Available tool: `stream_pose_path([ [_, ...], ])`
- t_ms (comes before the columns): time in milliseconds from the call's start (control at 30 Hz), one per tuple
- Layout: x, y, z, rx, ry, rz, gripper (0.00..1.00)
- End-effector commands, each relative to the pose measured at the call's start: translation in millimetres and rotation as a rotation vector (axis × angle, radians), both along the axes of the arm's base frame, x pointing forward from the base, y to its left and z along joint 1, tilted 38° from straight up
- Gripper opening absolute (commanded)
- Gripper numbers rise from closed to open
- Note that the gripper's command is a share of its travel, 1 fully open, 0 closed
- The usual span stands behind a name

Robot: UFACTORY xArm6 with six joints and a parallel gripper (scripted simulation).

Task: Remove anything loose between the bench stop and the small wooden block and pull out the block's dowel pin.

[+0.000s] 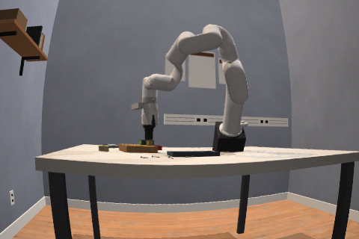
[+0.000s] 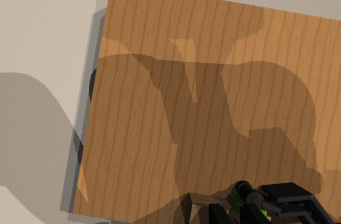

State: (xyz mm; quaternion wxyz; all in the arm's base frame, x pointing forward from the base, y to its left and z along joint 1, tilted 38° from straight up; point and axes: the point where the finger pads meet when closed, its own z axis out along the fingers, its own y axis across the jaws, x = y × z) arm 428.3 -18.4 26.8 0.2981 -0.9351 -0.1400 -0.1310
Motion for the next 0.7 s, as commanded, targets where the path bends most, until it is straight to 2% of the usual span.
stream_pose_path([
  [0,1.0,-0.8,0.9,0.005,0.022,-0.032,0.0],
  [667,0.9,-0.9,1.0,0.037,0.138,-0.187,0.0],
])
